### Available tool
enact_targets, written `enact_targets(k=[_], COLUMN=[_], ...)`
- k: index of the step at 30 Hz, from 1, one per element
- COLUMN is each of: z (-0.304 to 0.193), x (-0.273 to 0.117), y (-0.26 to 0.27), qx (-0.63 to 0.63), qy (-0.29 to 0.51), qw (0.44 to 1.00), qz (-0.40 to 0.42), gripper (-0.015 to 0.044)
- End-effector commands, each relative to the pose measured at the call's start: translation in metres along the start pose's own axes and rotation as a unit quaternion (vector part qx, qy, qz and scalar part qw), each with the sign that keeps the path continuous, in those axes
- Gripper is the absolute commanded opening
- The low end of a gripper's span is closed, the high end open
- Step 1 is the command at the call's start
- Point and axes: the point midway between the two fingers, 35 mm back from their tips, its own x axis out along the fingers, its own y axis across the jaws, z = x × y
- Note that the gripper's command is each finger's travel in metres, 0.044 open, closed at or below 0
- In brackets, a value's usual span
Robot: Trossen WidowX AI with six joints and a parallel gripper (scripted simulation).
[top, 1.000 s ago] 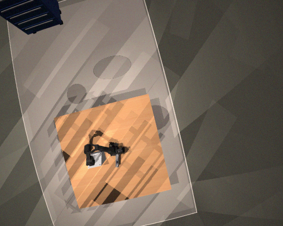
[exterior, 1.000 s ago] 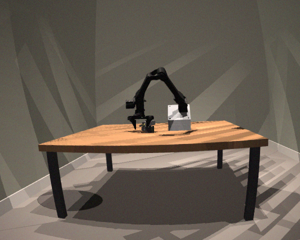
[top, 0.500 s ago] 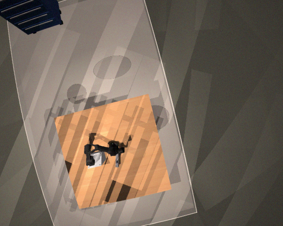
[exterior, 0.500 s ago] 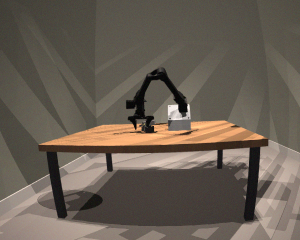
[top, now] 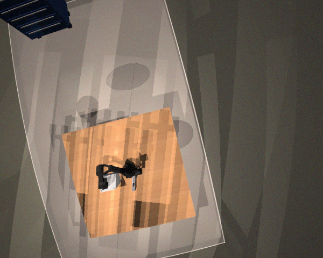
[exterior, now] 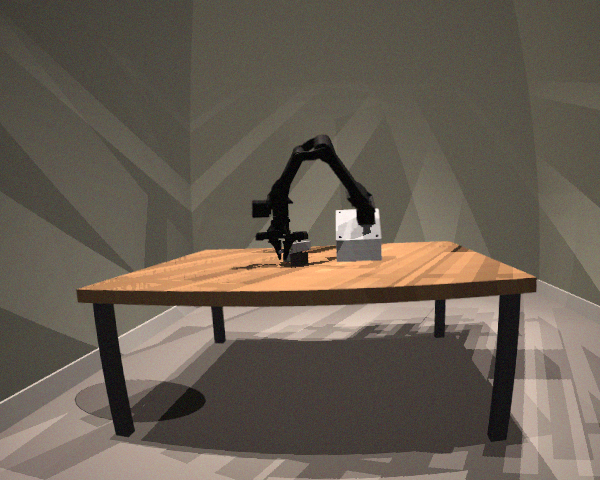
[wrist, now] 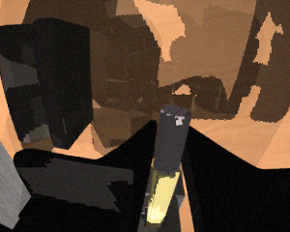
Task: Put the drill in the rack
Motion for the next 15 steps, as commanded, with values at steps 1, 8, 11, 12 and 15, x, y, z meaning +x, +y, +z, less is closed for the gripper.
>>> enact_targets(k=[1,8,11,12,15], z=[0.0001,0.0,-0.0003,-0.0003,-0.0003], x=[0.0,-0.0012,-0.0021,-0.0023,-0.0028], y=[0.0,0.001,0.002,0.0021,0.0024], qx=[0.0,-0.001,-0.001,-0.001,-0.001], qy=[0.0,0.0,0.0,0.0,0.0], qw=[1.0,1.0,1.0,1.0,1.0], qz=[0.0,0.002,0.003,0.003,0.003], gripper=[0.0046,0.0,0.0,0.0,0.0])
